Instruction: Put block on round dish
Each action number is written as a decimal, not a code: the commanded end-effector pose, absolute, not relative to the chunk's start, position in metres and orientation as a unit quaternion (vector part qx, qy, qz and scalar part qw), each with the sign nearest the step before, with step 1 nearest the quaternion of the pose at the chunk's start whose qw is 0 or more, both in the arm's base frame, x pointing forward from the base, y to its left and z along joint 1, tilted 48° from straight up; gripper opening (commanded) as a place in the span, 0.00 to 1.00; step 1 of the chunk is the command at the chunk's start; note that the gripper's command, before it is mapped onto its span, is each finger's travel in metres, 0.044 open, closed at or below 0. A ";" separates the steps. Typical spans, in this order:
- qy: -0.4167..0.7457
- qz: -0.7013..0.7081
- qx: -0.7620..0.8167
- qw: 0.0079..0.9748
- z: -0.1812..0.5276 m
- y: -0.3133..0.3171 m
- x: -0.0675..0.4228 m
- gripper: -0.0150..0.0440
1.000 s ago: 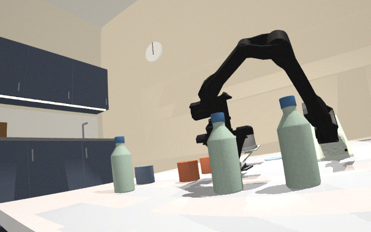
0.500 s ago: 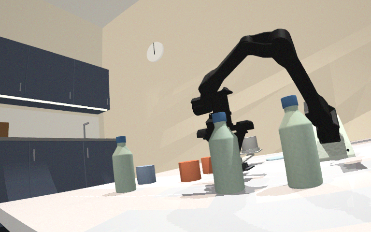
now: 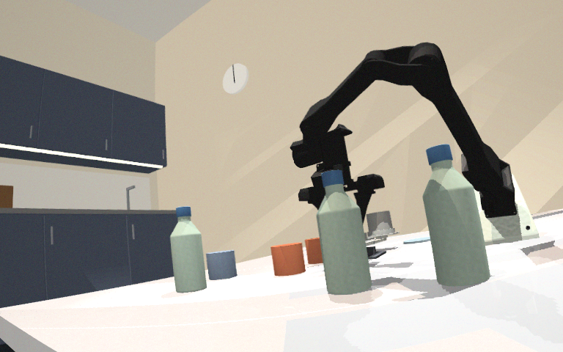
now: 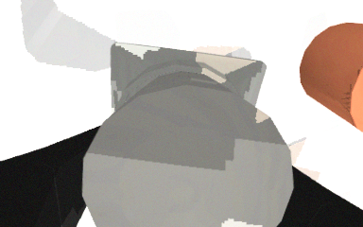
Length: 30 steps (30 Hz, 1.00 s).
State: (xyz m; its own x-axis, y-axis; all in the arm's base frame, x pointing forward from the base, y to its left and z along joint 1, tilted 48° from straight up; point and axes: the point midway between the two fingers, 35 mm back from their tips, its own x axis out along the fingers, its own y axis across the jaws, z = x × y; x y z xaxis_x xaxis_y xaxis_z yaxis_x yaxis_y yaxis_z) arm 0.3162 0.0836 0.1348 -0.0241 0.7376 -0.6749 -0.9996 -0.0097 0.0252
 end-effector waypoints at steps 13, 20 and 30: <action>0.258 0.654 -0.257 0.663 0.153 0.066 0.322 0.25; 0.259 0.650 -0.257 0.667 0.159 0.059 0.322 0.25; 0.261 0.645 -0.256 0.671 0.167 0.050 0.322 0.25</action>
State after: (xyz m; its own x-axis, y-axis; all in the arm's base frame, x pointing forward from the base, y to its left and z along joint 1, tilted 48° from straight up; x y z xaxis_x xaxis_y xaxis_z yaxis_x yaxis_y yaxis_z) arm 0.3197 0.0538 0.1610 0.0171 0.7307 -0.6825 -0.9995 0.0311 0.0082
